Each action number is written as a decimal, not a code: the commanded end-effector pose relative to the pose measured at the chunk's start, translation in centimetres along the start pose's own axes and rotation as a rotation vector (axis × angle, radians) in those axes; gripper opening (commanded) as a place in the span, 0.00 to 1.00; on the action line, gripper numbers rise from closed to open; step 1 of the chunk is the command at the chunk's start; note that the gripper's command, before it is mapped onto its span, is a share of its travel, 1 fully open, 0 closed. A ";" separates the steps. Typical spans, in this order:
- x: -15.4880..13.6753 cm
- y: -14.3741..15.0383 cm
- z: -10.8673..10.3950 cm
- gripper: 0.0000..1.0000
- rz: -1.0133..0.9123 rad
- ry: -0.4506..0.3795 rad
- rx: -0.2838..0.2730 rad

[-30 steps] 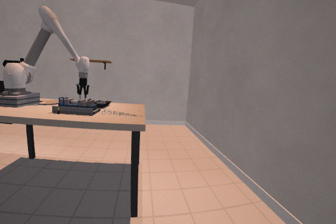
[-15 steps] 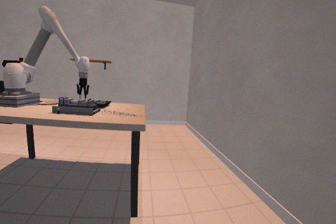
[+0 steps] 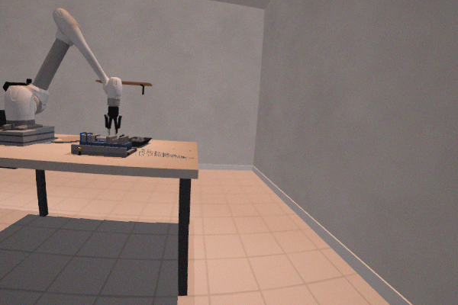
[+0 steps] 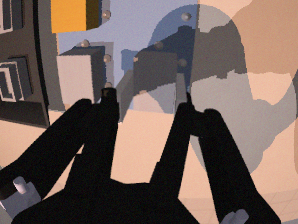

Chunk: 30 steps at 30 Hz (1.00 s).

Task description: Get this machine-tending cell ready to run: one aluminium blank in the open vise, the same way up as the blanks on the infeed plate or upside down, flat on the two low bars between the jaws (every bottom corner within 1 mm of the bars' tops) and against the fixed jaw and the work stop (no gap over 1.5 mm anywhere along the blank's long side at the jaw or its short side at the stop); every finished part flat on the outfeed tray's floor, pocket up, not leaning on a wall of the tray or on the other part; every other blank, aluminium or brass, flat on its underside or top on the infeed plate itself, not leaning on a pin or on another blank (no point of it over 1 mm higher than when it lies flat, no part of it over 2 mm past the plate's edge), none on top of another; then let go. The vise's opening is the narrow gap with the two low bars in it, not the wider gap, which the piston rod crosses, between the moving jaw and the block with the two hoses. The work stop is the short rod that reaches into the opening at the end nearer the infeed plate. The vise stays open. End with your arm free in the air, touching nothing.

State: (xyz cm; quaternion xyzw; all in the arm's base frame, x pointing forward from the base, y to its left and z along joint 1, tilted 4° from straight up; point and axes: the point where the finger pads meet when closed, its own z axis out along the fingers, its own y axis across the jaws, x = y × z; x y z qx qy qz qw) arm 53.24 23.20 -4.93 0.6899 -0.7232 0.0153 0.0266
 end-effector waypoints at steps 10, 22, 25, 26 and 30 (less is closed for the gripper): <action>0.0 0.0 -0.4 0.00 0.000 0.000 0.000; 0.0 0.0 -3.4 0.00 0.000 0.000 0.000; 0.0 0.0 -4.8 0.00 0.000 0.000 0.000; 0.0 0.0 -5.3 0.00 0.000 0.000 0.000; 0.0 0.0 -6.2 0.00 0.000 0.000 0.000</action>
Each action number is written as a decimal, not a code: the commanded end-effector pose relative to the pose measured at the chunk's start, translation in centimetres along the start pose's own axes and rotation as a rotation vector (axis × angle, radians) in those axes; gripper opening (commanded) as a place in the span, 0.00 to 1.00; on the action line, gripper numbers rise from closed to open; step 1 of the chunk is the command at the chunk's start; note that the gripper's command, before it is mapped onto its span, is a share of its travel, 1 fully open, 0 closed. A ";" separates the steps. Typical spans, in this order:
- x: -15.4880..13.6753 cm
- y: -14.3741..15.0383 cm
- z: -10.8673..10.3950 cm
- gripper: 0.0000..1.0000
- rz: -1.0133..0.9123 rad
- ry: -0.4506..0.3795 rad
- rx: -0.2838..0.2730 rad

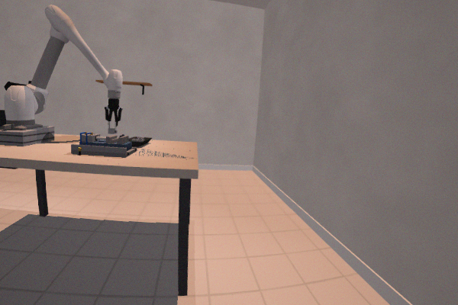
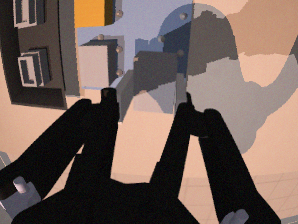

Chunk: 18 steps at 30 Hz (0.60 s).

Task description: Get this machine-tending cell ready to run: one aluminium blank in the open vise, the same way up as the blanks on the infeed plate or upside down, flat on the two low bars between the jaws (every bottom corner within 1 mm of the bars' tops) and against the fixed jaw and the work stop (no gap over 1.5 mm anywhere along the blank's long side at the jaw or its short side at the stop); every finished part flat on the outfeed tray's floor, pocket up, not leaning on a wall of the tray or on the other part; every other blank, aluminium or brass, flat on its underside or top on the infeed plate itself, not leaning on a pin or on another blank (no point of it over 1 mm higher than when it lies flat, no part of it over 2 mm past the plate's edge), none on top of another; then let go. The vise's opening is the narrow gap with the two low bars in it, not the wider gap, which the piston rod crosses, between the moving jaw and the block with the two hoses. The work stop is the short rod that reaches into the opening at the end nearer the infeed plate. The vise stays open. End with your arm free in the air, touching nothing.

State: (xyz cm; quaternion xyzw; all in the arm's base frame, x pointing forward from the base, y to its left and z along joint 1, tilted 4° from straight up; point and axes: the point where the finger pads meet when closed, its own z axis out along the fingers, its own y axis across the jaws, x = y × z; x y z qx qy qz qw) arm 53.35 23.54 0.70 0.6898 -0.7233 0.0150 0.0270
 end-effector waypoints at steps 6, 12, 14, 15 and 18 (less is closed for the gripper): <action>0.0 0.0 -3.4 0.00 0.000 0.000 0.001; 0.0 0.0 -5.4 0.00 0.000 0.000 0.001; 0.0 0.0 -5.8 0.00 0.000 0.000 0.001; 0.0 0.0 -5.8 0.00 0.000 0.000 0.001; 0.0 0.0 -6.0 0.00 0.000 0.000 0.001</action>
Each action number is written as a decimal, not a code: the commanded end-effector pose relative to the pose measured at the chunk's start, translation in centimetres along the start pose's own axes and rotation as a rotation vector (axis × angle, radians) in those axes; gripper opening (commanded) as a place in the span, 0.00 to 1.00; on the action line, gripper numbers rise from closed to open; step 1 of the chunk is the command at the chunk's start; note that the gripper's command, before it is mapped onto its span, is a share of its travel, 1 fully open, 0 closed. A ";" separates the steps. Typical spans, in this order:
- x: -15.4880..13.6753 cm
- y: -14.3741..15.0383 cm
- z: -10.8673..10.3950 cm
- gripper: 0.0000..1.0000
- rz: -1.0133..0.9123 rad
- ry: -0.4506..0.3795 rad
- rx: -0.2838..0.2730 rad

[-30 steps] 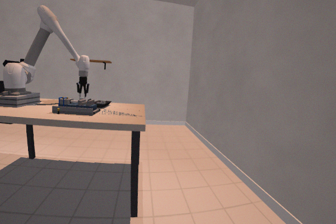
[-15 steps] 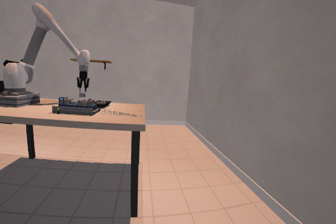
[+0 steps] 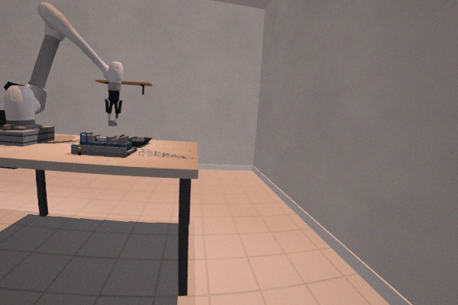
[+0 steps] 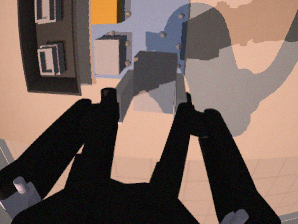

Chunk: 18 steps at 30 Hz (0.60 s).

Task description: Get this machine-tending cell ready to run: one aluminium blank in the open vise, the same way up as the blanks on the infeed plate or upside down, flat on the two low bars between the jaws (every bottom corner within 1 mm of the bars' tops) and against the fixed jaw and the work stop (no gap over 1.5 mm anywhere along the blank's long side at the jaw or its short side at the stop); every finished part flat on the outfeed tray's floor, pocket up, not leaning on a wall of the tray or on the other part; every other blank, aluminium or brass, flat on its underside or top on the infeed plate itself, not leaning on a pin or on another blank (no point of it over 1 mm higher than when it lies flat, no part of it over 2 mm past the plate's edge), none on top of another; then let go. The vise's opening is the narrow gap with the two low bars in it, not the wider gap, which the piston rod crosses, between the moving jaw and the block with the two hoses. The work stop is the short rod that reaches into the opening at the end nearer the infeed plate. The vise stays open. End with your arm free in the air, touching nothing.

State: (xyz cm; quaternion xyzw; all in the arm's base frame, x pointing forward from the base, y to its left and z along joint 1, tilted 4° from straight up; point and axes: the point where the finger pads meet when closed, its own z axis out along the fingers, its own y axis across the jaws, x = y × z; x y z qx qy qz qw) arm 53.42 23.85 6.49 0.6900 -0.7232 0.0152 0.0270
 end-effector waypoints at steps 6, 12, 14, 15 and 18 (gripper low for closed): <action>0.0 0.0 -0.4 0.00 0.000 -0.001 0.000; 4.5 -4.8 -0.5 0.00 -0.008 -0.002 0.001; 5.4 -5.6 -0.6 0.00 -0.009 -0.002 0.001; 5.4 -5.6 -0.6 0.00 -0.009 -0.002 0.001; 8.7 -8.5 -0.6 0.00 -0.014 -0.003 0.001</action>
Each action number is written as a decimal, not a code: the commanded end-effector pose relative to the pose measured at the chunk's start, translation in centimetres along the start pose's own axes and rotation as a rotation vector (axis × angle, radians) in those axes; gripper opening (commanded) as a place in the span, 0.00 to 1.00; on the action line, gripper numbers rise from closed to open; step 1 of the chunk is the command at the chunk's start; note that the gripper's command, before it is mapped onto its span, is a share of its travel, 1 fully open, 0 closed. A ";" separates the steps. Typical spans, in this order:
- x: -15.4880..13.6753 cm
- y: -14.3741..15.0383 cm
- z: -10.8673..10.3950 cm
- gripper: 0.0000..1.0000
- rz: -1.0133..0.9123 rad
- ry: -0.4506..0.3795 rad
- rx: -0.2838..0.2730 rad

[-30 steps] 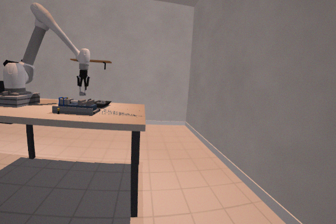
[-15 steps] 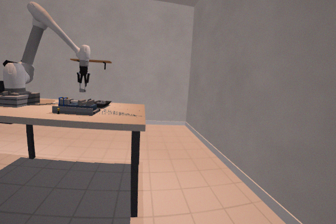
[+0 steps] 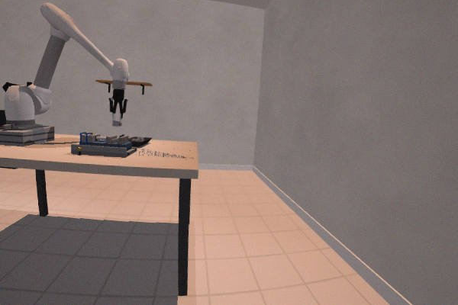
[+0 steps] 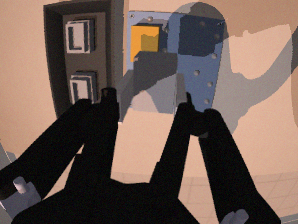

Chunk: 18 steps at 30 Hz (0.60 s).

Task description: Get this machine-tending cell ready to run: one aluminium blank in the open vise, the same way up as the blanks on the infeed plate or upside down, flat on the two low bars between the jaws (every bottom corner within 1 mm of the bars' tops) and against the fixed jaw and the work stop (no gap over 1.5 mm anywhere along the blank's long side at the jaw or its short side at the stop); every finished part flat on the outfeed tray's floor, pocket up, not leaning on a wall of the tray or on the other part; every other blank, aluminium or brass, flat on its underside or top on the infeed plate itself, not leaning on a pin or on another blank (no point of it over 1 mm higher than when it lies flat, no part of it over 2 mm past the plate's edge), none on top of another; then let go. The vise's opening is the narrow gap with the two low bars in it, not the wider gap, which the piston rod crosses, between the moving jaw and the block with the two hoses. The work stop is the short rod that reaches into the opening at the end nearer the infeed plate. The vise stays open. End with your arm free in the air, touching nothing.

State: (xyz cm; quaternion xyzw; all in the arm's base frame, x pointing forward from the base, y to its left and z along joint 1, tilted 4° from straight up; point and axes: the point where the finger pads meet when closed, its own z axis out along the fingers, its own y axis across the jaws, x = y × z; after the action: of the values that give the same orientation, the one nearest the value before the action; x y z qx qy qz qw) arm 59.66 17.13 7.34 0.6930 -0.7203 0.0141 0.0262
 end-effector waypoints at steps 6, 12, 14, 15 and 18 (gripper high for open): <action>8.2 -5.9 -0.1 0.00 -0.014 -0.001 0.001; 14.5 -9.1 -0.1 0.00 -0.022 0.000 0.002; 14.5 -9.1 -0.1 0.00 -0.022 0.000 0.002; 17.5 -10.3 -0.1 0.00 -0.025 0.000 0.002; 19.7 -11.1 0.0 0.00 -0.028 0.000 0.001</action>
State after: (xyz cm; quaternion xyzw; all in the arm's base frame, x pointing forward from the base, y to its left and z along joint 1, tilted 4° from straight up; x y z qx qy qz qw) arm 69.15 -0.23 8.18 0.7011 -0.7124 0.0144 0.0259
